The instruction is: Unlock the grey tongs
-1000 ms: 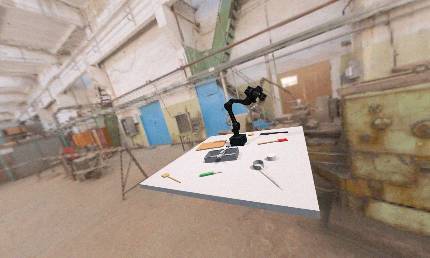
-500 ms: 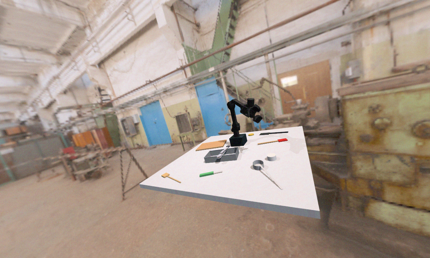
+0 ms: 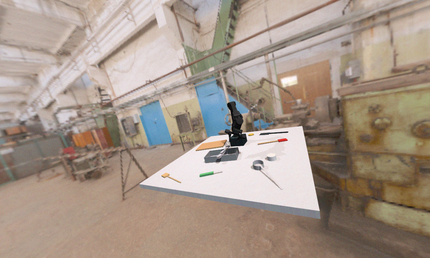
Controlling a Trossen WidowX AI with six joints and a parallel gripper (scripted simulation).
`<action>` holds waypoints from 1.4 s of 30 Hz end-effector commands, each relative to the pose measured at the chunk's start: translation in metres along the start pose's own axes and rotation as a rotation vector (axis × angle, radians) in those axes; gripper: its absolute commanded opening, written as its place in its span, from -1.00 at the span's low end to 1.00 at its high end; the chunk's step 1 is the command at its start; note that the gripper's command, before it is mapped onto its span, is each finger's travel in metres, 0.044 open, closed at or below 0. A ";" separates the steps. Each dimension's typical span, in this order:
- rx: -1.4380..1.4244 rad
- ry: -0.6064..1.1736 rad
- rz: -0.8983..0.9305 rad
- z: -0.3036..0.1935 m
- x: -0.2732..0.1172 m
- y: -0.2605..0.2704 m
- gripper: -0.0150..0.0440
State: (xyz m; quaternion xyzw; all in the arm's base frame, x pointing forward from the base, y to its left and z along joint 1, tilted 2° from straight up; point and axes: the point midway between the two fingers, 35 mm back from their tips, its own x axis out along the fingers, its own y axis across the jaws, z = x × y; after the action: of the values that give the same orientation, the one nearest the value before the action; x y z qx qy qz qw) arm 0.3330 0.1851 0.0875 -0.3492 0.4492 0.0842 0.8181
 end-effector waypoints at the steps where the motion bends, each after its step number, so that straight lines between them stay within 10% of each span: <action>1: 0.151 0.308 -0.010 -0.063 0.030 -0.024 0.39; 6: 0.271 0.548 -0.033 -0.113 0.039 -0.041 0.39; 42: 0.271 0.548 -0.033 -0.116 0.063 -0.037 0.39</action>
State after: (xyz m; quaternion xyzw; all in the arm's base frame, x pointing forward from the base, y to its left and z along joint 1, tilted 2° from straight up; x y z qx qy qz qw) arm 0.3094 0.0752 0.0232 -0.2501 0.6500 -0.0883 0.7122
